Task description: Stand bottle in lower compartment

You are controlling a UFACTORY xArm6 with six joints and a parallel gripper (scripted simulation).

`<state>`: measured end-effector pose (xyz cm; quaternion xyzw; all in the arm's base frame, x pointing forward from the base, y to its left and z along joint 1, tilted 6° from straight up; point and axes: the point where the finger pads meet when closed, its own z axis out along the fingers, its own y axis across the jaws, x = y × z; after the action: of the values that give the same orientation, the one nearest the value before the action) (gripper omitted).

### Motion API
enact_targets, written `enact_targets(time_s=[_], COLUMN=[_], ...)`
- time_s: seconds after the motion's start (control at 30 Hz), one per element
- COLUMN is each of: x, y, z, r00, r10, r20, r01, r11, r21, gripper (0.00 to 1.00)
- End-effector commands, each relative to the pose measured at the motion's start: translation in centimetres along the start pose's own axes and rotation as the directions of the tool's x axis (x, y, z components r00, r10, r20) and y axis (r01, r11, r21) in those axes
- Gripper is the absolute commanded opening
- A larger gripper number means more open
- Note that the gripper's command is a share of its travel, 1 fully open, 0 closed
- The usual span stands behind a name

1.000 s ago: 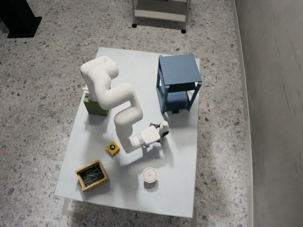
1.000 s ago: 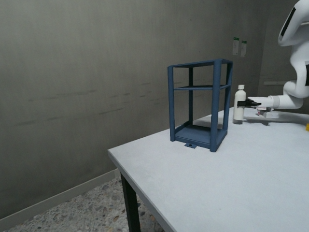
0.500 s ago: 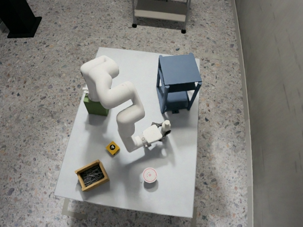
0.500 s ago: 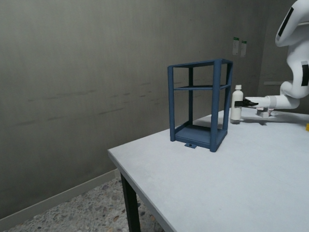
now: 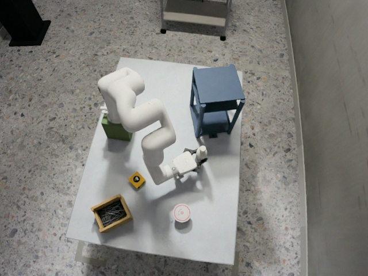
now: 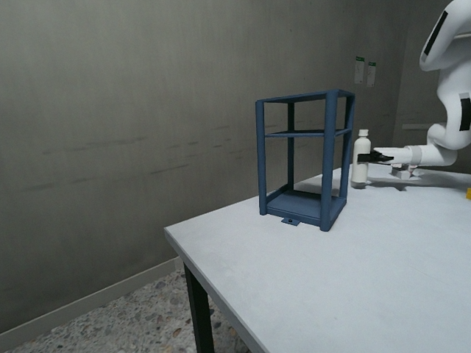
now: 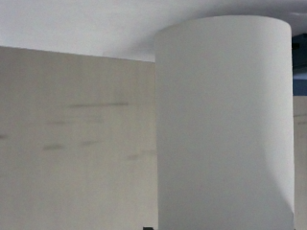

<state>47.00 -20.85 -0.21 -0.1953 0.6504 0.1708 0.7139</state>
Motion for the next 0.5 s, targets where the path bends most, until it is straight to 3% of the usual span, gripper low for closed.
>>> enact_targets(time_s=[0.0,0.47], x=[-0.13,-0.13], y=[0.09,1.08], z=[0.02,0.02], r00=[1.0,1.0], r10=[-0.003,-0.003], r20=[0.001,0.001], r01=[0.003,0.003], r11=[1.0,1.0], r21=[0.0,0.0], gripper=[0.0,0.0])
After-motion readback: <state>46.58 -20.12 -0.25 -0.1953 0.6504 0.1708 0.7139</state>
